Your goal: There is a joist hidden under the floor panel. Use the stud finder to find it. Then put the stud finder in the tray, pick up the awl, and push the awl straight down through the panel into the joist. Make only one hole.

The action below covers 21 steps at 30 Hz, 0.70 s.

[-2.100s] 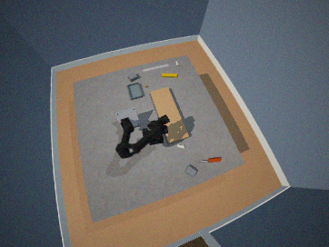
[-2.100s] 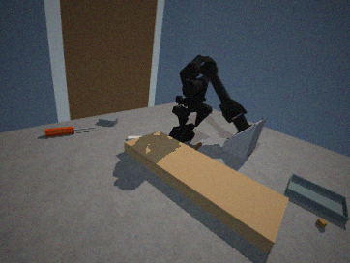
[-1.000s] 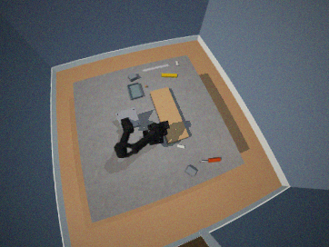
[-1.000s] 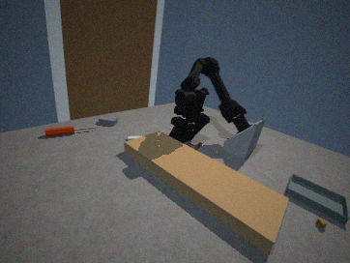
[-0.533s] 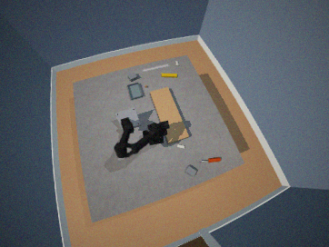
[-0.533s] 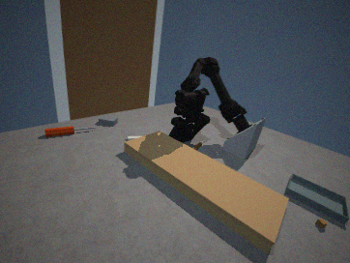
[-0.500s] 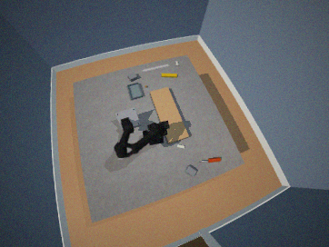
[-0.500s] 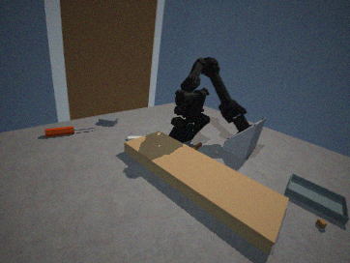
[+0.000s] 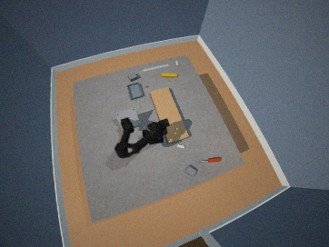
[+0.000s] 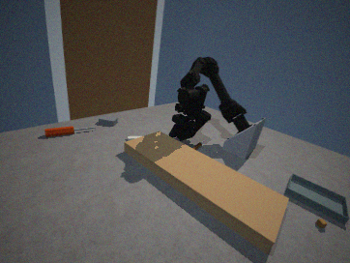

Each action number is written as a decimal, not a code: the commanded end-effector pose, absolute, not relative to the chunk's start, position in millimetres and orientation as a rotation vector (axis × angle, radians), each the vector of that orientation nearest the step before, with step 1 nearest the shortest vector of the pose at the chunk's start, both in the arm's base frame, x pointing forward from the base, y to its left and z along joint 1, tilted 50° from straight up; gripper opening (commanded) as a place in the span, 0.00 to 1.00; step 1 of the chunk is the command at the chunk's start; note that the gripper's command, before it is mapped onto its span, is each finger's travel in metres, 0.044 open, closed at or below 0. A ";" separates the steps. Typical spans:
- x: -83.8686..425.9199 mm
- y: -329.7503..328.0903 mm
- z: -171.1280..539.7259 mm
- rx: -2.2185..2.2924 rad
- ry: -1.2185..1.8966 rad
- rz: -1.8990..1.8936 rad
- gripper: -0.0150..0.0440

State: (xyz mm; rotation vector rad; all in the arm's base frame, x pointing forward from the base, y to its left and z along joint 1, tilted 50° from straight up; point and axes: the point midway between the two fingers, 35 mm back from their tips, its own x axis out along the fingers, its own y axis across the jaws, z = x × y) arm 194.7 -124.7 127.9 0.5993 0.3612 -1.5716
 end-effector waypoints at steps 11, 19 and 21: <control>197.0 -109.9 140.5 0.608 0.358 -1.565 0.25; 196.3 -102.2 147.5 0.607 0.357 -1.566 0.25; 196.1 -100.3 149.3 0.606 0.357 -1.566 0.25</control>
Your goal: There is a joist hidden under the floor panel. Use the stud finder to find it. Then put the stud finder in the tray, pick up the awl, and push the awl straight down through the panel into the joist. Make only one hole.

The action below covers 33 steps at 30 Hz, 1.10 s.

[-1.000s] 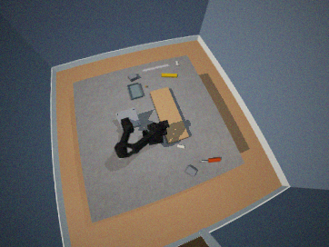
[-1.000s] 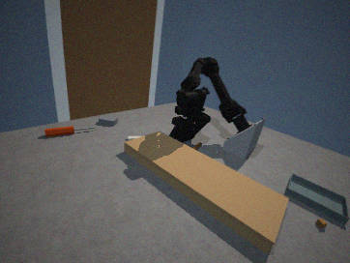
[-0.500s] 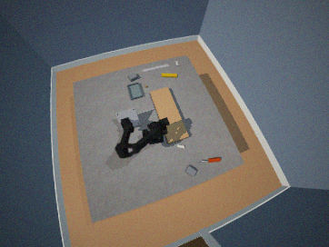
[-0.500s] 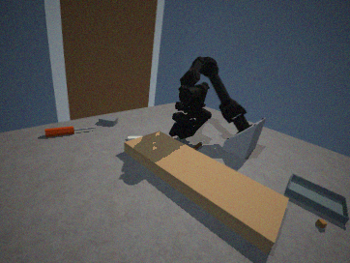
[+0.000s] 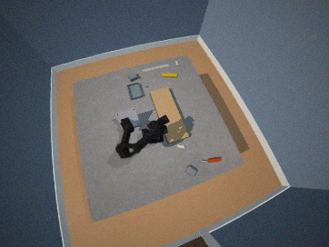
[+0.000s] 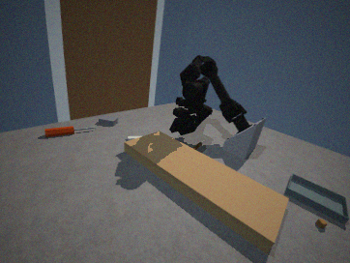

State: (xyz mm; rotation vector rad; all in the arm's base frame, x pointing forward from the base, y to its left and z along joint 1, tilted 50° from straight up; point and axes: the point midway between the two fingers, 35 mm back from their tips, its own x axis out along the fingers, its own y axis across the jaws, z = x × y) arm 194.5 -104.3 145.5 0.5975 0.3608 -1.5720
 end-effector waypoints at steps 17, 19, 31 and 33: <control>194.0 -93.1 158.0 0.625 0.379 -1.566 0.25; 193.6 -93.7 157.8 0.636 0.391 -1.564 0.25; 192.6 -96.9 158.1 0.701 0.458 -1.543 0.25; 192.5 -97.0 158.1 0.704 0.461 -1.542 0.25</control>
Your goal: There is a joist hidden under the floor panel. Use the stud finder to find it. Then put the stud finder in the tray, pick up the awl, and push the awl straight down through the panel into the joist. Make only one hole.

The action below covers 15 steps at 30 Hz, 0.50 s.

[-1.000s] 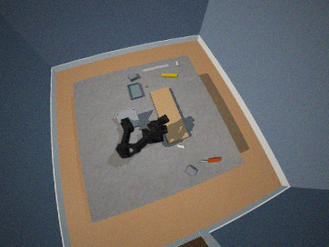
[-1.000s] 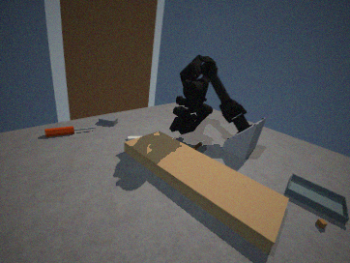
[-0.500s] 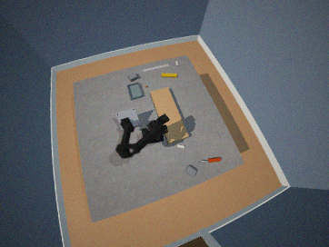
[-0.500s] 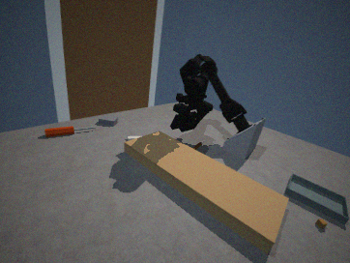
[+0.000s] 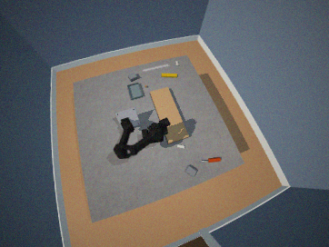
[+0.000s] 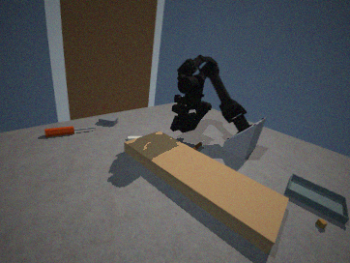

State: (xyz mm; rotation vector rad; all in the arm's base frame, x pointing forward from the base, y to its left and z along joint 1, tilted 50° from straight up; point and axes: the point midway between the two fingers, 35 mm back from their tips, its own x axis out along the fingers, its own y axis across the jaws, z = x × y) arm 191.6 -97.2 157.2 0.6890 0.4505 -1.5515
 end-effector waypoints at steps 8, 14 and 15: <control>191.7 -98.3 158.1 0.742 0.502 -1.535 0.25; 191.3 -99.4 158.6 0.775 0.535 -1.524 0.25; 191.3 -99.5 158.7 0.781 0.541 -1.521 0.25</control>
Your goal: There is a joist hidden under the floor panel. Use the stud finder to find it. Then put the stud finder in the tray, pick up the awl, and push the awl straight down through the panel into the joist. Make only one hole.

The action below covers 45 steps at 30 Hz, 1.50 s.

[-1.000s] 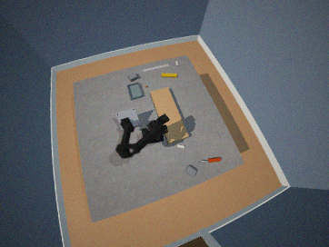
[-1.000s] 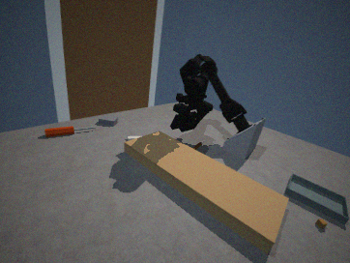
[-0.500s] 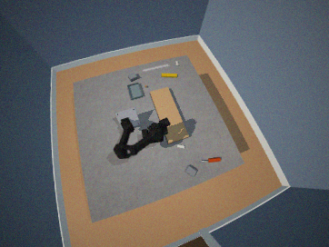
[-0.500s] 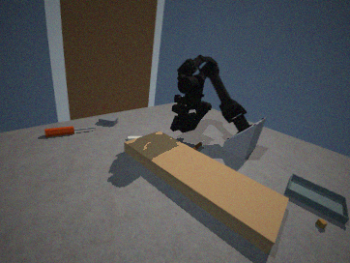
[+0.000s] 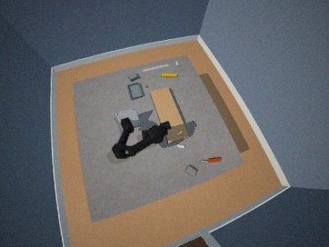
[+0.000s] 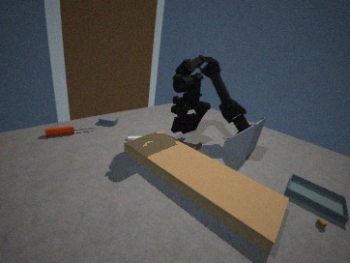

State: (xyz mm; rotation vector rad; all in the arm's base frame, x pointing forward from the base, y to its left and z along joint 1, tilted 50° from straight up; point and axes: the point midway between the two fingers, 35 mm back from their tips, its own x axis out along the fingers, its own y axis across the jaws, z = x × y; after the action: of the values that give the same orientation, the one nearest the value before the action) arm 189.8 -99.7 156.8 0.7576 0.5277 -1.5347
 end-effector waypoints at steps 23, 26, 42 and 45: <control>190.8 -102.6 161.1 0.886 0.643 -1.471 0.25; 190.7 -103.1 161.3 0.900 0.657 -1.465 0.25; 190.6 -105.3 163.6 0.977 0.726 -1.420 0.25; 190.6 -105.5 163.8 0.983 0.733 -1.416 0.25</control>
State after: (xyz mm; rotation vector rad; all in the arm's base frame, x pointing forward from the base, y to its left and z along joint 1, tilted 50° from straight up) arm 188.5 -106.1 161.7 0.9685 0.7265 -1.4331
